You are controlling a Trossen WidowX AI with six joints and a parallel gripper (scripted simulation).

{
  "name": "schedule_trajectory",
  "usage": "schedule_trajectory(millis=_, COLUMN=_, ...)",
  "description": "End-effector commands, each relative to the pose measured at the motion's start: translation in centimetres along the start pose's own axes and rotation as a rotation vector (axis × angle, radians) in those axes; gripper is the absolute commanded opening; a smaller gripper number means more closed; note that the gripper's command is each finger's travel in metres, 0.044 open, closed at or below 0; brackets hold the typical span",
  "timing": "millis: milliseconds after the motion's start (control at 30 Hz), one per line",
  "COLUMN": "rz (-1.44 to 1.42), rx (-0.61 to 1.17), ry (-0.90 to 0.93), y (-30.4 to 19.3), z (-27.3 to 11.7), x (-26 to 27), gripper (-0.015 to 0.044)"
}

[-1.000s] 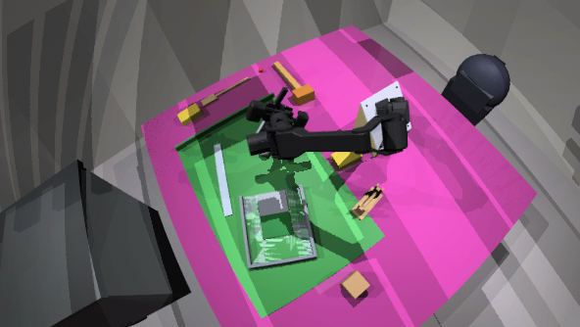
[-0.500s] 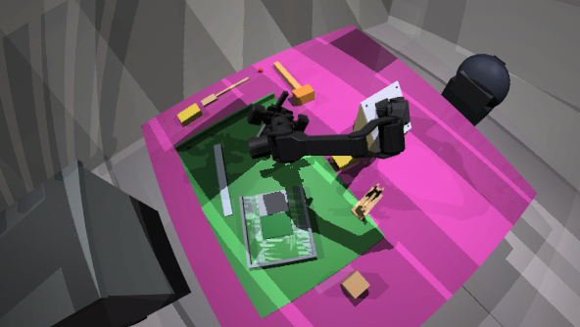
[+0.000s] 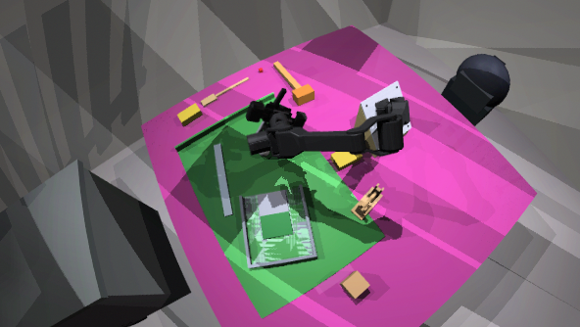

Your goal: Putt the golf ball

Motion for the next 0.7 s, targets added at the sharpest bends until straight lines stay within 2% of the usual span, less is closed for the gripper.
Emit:
schedule_trajectory(millis=0, rz=-0.003, rx=0.019, ry=0.012, y=-0.5, z=1.9, x=0.2, gripper=0.0)
schedule_trajectory(millis=333, rz=0.001, rx=0.012, ry=0.015, y=-0.3, z=0.9, x=0.1, gripper=0.0)
schedule_trajectory(millis=667, rz=-0.005, rx=0.013, ry=0.015, y=3.1, z=-10.5, x=1.6, gripper=0.0)
Point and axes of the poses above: the point midway between the two fingers, 35 mm back from their tips, its own z axis out along the fingers, its own x axis across the jaws, y = z × x, the point moved 3 cm from there along -z, back along the fingers, and after that the axes turned 9 degrees about z, right-handed, at the moved point
